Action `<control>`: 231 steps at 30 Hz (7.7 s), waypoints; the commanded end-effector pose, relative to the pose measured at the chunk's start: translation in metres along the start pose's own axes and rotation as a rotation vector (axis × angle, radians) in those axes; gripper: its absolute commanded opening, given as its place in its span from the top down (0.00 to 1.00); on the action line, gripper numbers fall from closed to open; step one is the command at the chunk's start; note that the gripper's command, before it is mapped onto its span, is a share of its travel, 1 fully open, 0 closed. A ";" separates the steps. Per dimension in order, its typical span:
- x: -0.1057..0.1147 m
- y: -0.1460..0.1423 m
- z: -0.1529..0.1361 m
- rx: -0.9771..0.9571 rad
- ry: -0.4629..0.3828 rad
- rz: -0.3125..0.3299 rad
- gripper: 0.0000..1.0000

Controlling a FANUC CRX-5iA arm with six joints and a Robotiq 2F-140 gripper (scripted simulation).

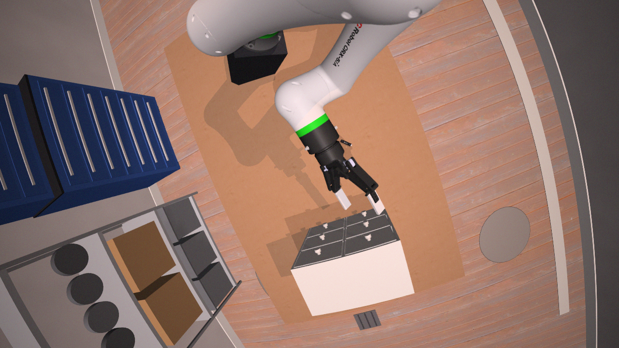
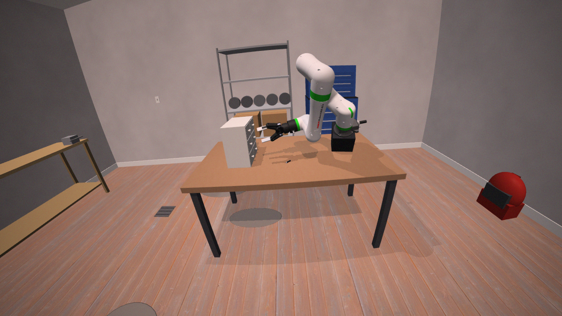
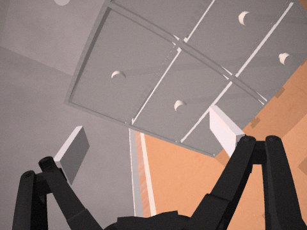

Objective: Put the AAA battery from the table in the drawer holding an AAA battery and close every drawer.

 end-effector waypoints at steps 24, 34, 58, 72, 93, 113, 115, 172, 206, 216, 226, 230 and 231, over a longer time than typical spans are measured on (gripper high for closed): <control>0.102 0.001 0.102 0.753 -0.643 0.275 0.00; 0.138 -0.004 0.144 1.050 -0.877 0.381 0.00; 0.193 -0.017 0.204 1.888 -1.559 0.682 0.00; 0.193 -0.017 0.204 1.888 -1.559 0.682 0.00; 0.191 -0.011 0.198 1.805 -1.564 0.580 0.00; 0.185 0.009 0.177 1.523 -1.553 0.266 0.00; 0.184 0.013 0.174 1.479 -1.548 0.220 0.00; 0.166 0.070 0.115 0.625 -1.308 -0.537 0.00; 0.135 0.093 0.097 0.727 -0.929 -0.443 0.00; 0.119 0.105 0.088 0.772 -0.731 -0.390 0.00; 0.102 0.118 0.077 0.810 -0.529 -0.334 0.00; 0.098 0.121 0.075 0.818 -0.489 -0.324 0.00; 0.096 0.123 0.074 0.821 -0.468 -0.317 0.00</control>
Point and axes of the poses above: the point where the finger pads meet when closed, its own x axis back along the fingers, its own y axis across the jaws, z = x × y, the point moved 2 cm from there along x, back along the fingers, and after that the axes turned 9 degrees about x, right-handed, at the moved point
